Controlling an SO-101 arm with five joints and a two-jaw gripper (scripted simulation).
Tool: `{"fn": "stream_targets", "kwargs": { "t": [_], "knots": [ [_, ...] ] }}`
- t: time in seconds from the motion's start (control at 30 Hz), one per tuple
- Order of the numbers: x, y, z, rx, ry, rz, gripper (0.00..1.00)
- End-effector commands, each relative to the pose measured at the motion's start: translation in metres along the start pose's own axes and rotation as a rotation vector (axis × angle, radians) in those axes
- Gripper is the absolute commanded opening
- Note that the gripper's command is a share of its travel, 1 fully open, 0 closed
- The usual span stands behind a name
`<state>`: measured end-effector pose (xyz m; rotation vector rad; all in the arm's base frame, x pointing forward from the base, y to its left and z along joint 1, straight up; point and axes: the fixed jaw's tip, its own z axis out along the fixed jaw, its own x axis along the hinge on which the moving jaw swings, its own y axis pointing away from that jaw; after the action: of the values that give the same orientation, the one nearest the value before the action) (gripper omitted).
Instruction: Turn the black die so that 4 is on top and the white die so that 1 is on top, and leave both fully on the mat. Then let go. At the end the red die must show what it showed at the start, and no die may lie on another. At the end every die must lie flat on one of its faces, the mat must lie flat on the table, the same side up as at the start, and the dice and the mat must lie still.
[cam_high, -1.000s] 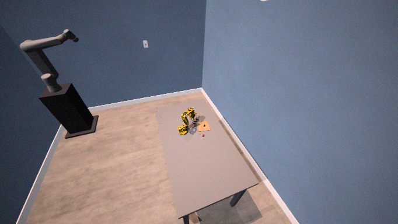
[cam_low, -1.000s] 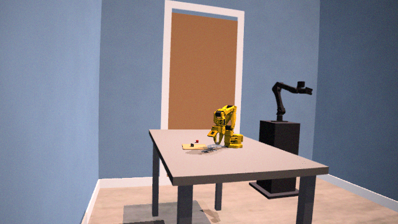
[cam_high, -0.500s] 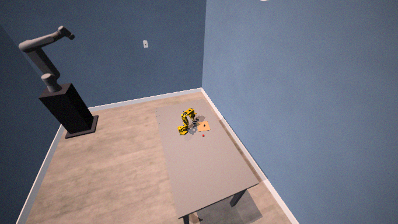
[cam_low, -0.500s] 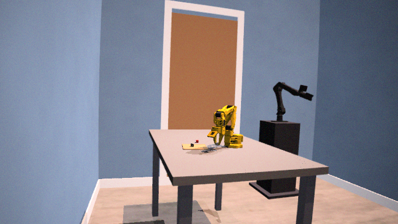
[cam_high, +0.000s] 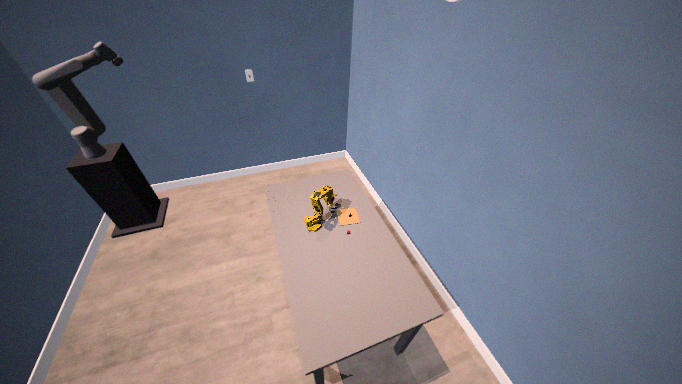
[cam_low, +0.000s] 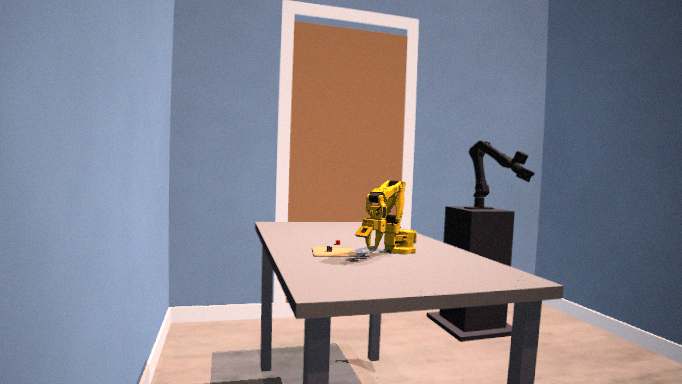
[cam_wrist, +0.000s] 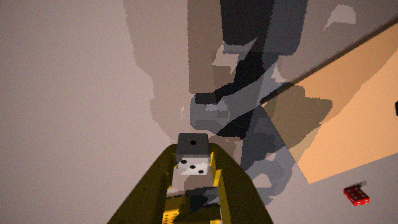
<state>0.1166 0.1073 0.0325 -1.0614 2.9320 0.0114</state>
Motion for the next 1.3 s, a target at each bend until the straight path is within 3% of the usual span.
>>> {"fn": "stream_targets", "kwargs": {
  "t": [0.0,1.27],
  "knots": [
    [-0.003,-0.001,0.000,-0.001,-0.019,0.017,0.00],
    [-0.003,-0.001,0.015,-0.001,-0.019,0.017,0.00]
  ]
}}
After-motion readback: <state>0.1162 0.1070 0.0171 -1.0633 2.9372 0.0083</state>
